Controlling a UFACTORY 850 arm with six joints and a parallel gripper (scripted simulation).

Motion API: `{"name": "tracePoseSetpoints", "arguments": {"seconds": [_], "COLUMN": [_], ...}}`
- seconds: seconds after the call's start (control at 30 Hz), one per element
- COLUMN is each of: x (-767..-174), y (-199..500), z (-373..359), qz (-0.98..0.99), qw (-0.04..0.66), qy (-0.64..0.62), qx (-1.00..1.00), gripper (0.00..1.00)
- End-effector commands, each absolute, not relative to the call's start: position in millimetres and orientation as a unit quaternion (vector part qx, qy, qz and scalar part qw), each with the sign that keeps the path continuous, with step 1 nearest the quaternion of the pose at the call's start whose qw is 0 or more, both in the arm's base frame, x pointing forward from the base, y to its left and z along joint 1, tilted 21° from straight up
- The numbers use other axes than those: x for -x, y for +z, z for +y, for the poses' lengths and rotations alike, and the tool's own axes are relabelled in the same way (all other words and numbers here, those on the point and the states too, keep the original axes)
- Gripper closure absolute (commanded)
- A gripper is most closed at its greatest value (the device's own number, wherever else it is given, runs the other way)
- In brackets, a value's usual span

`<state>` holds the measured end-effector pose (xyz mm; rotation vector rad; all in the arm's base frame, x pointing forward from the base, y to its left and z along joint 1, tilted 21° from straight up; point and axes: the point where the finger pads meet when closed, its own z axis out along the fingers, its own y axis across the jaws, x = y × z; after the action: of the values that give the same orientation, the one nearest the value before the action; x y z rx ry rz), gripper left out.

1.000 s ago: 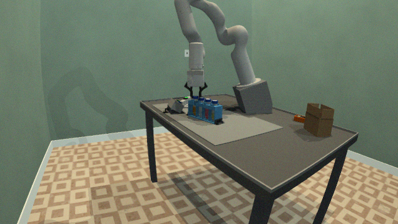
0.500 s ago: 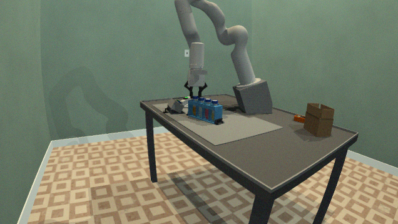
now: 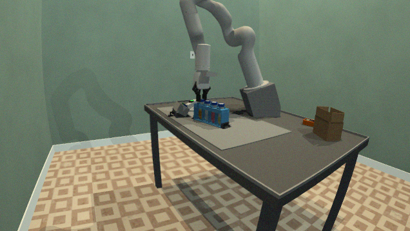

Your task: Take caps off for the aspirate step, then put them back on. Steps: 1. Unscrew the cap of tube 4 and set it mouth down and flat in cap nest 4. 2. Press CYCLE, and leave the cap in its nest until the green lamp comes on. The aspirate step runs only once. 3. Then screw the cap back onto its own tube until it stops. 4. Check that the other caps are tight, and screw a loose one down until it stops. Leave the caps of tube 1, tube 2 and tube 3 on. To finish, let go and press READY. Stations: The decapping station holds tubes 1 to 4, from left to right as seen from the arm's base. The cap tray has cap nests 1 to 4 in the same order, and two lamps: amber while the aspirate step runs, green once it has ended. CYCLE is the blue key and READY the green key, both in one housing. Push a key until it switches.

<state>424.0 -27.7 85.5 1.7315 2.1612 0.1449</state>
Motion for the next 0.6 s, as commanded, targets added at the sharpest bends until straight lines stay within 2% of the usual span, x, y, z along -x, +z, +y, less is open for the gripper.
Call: {"name": "tracePoseSetpoints", "arguments": {"seconds": [0.0,0.4,0.57], "x": [-424.4,-424.4,-424.4], "y": [85.9,85.9,85.9], "z": [-27.7,-27.7,-27.7], "qz": [0.836,0.934,0.936], "qw": [0.185,0.181,0.181], "qy": [0.006,-0.035,-0.038], "qx": [-0.516,-0.306,-0.299], "gripper": [0.54,0.54,0.54]}}
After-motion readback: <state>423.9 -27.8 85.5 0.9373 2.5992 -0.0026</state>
